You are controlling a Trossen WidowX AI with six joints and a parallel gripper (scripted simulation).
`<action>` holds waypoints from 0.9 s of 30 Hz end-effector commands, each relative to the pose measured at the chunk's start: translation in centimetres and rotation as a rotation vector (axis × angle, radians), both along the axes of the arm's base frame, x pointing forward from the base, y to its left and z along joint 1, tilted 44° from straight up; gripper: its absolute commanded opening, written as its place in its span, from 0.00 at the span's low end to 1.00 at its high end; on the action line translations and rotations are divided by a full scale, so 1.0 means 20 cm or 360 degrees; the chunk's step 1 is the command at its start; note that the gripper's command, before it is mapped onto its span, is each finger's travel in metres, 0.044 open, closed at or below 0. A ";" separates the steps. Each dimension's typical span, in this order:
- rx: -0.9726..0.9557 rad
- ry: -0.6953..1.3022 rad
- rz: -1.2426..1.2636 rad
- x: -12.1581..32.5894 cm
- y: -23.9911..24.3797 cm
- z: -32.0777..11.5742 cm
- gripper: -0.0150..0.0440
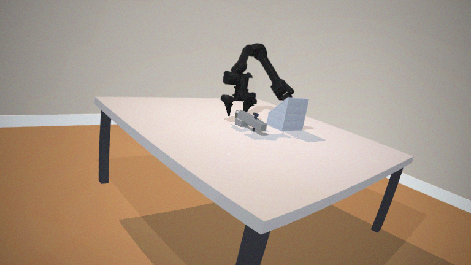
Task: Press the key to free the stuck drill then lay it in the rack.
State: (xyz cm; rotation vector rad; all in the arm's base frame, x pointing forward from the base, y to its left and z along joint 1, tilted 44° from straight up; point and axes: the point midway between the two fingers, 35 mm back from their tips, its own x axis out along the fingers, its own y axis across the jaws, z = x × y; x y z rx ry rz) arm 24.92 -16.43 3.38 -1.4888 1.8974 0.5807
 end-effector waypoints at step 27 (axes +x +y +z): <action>-0.0001 0.0002 -0.0001 -0.01 -0.03 -0.05 0.25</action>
